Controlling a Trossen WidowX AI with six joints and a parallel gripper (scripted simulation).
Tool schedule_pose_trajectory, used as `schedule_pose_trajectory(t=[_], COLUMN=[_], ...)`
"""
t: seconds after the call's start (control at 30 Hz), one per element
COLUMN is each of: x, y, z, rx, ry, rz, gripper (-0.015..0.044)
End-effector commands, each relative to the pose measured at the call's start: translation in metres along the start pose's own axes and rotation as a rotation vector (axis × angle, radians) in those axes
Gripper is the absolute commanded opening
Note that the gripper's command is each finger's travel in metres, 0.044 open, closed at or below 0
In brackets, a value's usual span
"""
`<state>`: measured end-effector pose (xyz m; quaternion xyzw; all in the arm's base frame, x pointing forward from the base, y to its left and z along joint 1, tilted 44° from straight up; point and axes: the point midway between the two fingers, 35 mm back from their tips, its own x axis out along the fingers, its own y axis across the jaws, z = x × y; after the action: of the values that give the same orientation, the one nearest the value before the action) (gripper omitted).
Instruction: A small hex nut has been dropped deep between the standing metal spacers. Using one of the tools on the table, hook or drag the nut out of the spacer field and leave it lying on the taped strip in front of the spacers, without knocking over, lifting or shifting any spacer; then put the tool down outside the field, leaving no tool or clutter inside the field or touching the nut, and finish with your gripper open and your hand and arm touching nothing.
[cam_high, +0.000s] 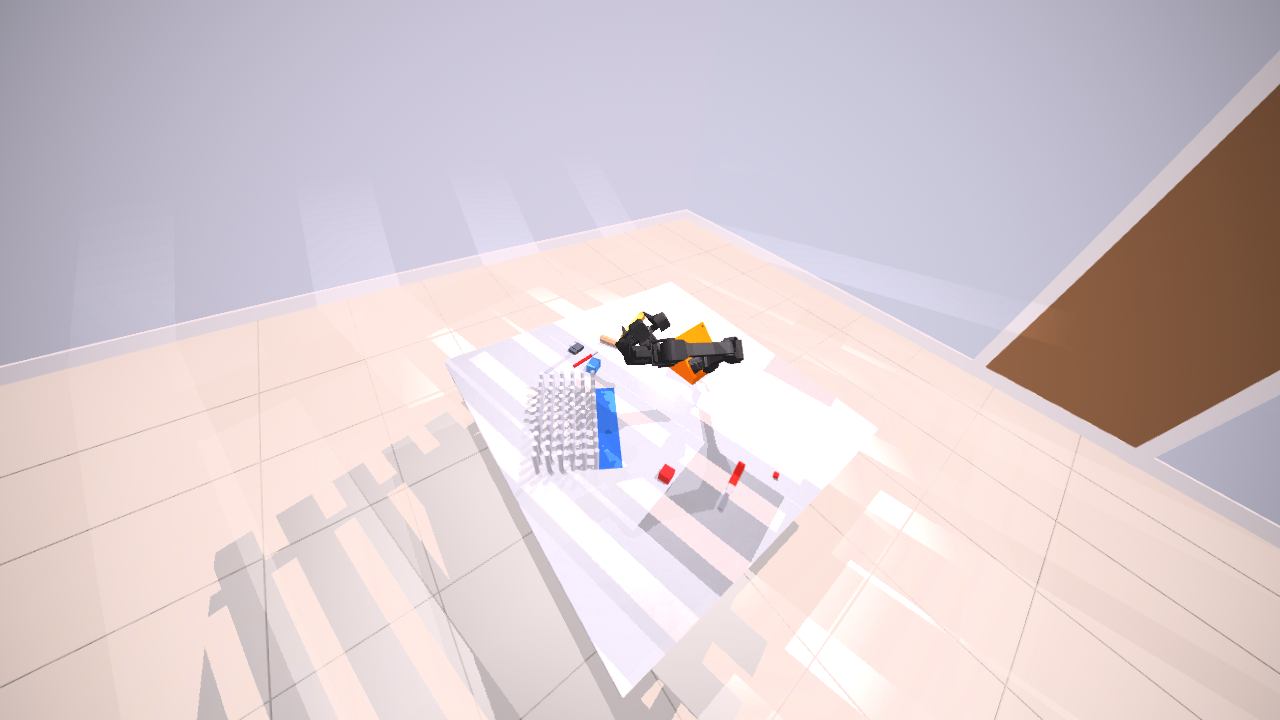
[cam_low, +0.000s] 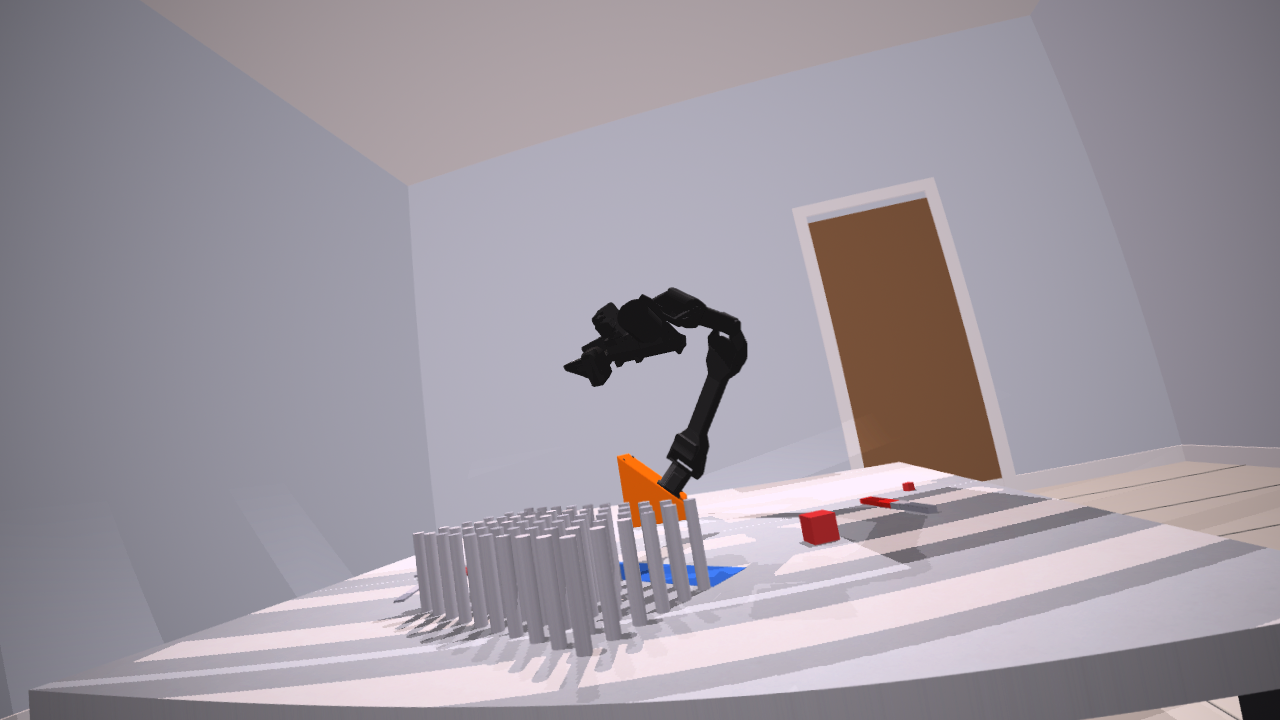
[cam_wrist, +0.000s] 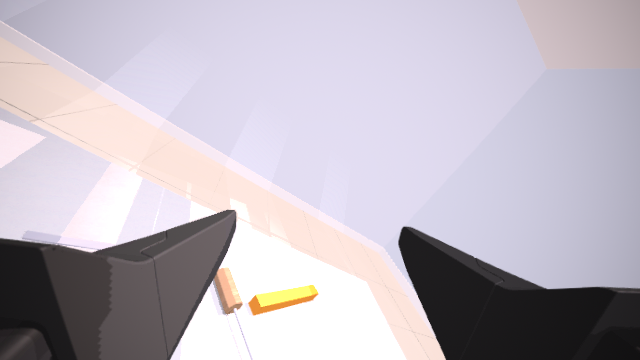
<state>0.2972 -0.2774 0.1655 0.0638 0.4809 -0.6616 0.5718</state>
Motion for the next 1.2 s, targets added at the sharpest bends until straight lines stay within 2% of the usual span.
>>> schedule_pose_trajectory(t=[0.0, 0.07, 0.2, 0.37, 0.53, 0.7, 0.87, 1.17], x=[0.001, 0.007, 0.019, 0.017, -0.003, -0.036, -0.054, -0.055], y=[0.002, 0.018, 0.067, 0.117, 0.148, 0.155, 0.149, 0.149], z=[-0.001, -0.011, -0.039, -0.068, -0.095, -0.126, -0.142, -0.143], rx=[0.0, 0.0, -0.017, -0.067, -0.149, -0.259, -0.32, -0.323], ry=[0.004, 0.031, 0.079, 0.061, -0.044, -0.233, -0.349, -0.355], rz=[0.01, 0.089, 0.35, 0.695, 1.043, 1.373, 1.517, 1.524], gripper=[0.0426, 0.044, 0.044, 0.044, 0.044, 0.044, 0.044, 0.044])
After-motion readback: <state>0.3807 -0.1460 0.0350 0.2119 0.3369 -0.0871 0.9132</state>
